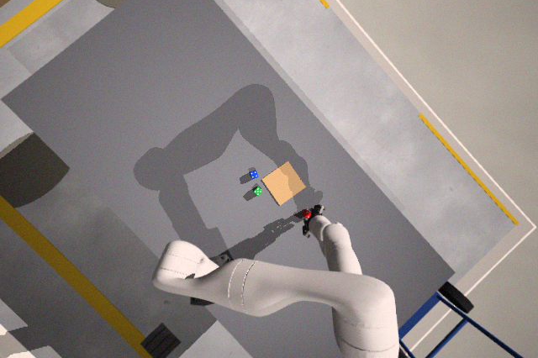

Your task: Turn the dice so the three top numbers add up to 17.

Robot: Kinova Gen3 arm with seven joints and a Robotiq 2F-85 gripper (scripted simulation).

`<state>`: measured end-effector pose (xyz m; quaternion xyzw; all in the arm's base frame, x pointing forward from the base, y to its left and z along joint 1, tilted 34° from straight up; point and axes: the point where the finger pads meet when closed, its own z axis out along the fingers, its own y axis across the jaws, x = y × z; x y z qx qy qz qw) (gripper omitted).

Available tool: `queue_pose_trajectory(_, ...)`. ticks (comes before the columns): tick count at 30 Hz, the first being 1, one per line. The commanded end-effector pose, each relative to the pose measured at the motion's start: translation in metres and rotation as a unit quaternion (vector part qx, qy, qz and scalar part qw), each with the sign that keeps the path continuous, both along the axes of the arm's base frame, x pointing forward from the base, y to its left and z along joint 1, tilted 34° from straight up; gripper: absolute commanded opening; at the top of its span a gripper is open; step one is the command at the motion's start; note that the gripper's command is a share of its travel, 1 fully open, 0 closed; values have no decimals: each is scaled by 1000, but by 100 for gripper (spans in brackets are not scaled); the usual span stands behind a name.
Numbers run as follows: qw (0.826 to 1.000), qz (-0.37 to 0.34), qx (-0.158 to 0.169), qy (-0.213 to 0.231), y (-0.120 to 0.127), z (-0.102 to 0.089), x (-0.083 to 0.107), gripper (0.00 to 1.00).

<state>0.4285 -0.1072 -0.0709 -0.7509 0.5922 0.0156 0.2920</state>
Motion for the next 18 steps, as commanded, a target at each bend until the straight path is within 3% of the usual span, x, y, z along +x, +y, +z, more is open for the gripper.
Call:
queue_pose_trajectory(1,1000,1,1,1,4,-5,1,46)
queue_pose_trajectory(18,1000,1,1,1,15,-24,9,46)
